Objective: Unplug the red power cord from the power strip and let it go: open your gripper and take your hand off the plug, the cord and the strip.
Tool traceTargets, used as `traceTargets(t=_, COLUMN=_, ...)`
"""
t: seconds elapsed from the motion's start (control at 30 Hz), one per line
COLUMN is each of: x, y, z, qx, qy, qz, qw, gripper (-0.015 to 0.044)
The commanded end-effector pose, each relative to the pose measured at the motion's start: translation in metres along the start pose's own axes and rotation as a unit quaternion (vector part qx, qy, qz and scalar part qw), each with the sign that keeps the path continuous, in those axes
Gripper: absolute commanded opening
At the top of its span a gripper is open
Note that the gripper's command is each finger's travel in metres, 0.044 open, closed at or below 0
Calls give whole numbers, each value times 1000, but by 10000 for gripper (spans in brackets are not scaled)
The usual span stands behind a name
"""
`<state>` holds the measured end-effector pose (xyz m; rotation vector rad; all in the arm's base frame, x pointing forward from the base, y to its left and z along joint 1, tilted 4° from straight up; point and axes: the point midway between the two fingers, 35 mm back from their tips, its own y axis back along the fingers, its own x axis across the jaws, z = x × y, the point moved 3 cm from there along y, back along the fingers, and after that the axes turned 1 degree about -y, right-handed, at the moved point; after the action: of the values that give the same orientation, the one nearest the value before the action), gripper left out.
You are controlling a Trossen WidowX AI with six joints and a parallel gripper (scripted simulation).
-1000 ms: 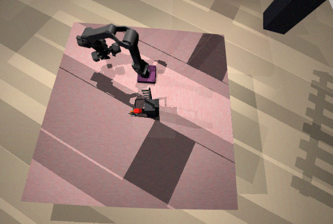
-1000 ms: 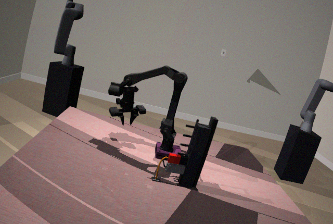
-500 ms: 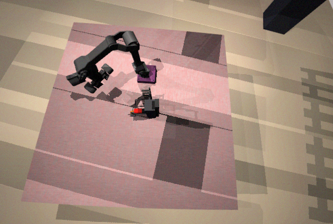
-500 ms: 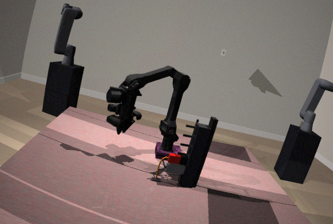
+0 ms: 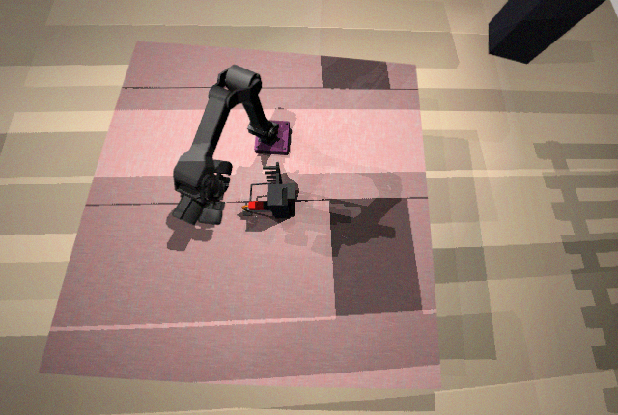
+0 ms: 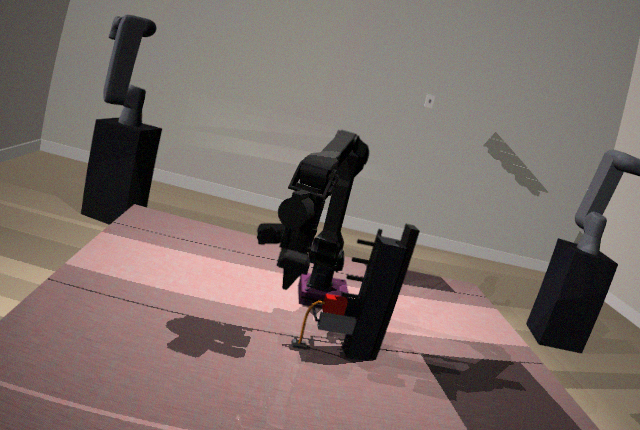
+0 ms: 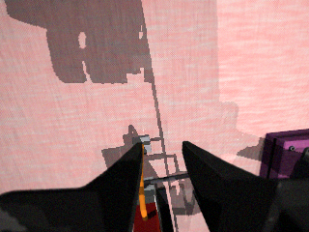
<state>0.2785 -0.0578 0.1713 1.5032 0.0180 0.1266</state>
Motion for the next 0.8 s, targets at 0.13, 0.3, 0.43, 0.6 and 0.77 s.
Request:
traceTargets(t=0.13, x=18, y=10, z=-60, qx=20, qy=73, qz=13, qw=997, gripper=160)
traceTargets(t=0.3, x=18, y=10, z=-59, qx=20, qy=73, qz=13, qw=997, gripper=160)
traceTargets(t=0.43, x=17, y=10, z=-64, qx=20, qy=73, qz=13, qw=997, gripper=160)
traceTargets(t=0.6, x=17, y=10, z=-72, qx=20, qy=73, qz=13, qw=997, gripper=160)
traceTargets(t=0.77, x=15, y=10, z=-80, qx=21, qy=73, qz=13, qw=997, gripper=160)
